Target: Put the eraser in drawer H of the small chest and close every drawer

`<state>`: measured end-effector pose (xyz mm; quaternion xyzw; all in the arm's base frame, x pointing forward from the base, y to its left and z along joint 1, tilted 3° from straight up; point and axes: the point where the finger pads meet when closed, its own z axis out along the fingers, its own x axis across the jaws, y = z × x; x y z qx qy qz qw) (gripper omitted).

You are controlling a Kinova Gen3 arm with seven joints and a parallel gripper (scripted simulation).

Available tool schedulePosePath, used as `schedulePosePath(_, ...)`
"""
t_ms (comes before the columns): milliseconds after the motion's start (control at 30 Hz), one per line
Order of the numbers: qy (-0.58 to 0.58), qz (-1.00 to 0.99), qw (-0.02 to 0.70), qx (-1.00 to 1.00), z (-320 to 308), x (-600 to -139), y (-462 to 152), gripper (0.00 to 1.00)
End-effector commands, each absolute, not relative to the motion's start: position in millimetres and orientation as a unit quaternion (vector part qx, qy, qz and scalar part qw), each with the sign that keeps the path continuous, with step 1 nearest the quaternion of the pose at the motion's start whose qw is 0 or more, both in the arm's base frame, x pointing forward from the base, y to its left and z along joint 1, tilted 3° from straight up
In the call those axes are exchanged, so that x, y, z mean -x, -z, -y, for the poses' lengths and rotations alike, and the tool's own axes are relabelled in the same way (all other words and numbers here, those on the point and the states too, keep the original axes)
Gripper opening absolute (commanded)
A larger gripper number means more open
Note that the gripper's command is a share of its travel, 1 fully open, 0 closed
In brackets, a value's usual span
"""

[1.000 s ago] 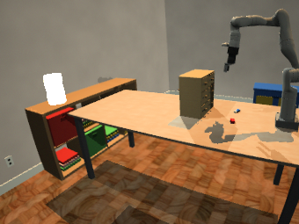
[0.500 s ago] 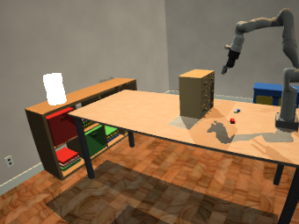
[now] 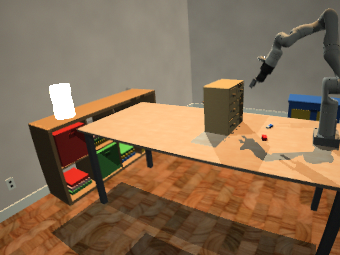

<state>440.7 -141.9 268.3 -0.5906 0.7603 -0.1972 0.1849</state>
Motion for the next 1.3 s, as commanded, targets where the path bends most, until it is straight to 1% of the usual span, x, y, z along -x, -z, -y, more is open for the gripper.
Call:
schedulePosePath(0,0.209,-0.759,0.187,0.587,145.2,-437.5,-260.8,1.0)
schedulePosePath(333,0.252,-0.746,0.22,0.576,147.2,-446.9,-248.2,1.0)
schedulePosePath(1267,0.314,-0.722,0.268,0.555,150.0,-461.1,-229.0,1.0)
